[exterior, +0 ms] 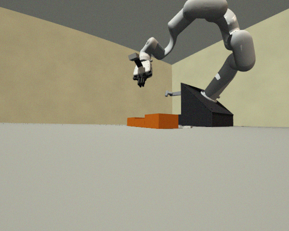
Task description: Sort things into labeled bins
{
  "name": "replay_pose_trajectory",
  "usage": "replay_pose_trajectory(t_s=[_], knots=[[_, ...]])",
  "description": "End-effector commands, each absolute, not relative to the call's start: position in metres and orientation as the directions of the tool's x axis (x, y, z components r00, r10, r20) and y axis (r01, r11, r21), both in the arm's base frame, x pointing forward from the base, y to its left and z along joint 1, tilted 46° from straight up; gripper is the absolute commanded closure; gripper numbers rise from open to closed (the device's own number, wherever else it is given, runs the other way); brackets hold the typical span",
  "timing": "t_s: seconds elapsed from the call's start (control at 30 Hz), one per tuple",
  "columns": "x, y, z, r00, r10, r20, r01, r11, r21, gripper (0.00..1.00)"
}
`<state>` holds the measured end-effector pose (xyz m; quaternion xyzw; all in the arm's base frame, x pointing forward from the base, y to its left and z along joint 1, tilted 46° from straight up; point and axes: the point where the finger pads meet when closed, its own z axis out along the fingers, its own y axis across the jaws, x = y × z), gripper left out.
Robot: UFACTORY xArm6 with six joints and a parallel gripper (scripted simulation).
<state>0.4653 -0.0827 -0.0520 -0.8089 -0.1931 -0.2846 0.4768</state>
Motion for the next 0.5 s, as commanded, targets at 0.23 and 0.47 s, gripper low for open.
replay_pose_trajectory(t_s=[0.23, 0.47], knots=[[0.446, -0.055, -0.023, 0.894, 0.081, 0.441, 0.416, -0.516, -0.749, 0.93], [0.433, -0.041, -0.01, 0.939, 0.089, 0.332, 0.324, -0.553, -0.768, 0.93]])
